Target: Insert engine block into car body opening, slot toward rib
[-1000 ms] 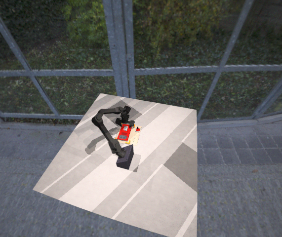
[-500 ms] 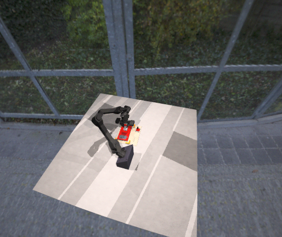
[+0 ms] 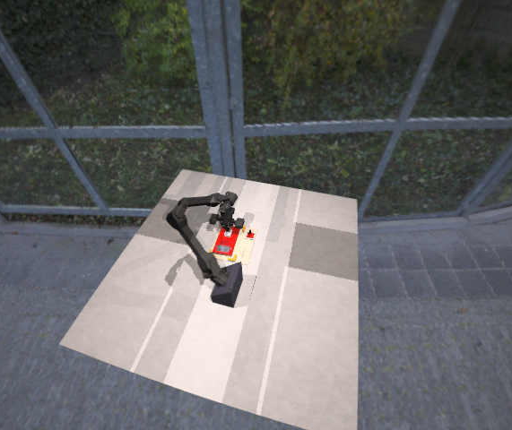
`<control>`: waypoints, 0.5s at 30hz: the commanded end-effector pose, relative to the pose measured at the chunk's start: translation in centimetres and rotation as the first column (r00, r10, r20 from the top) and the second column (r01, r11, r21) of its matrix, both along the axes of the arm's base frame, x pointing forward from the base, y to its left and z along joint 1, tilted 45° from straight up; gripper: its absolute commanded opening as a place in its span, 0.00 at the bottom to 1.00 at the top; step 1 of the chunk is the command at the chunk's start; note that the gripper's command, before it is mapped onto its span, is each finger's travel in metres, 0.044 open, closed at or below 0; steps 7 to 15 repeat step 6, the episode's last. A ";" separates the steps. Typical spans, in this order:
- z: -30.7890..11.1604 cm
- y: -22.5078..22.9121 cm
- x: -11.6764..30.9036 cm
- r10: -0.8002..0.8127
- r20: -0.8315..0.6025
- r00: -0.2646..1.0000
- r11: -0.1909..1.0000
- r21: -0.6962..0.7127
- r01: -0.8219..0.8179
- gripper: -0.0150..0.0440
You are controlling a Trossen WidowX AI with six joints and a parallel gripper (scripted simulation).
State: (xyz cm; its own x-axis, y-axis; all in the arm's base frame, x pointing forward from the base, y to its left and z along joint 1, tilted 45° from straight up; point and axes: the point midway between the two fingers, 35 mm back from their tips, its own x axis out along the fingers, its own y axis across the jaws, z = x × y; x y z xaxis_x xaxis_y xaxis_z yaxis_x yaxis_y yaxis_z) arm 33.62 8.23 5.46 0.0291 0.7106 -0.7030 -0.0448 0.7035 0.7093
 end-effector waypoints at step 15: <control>0.2 -0.1 0.0 0.000 0.005 1.000 1.000 0.000 0.000 0.25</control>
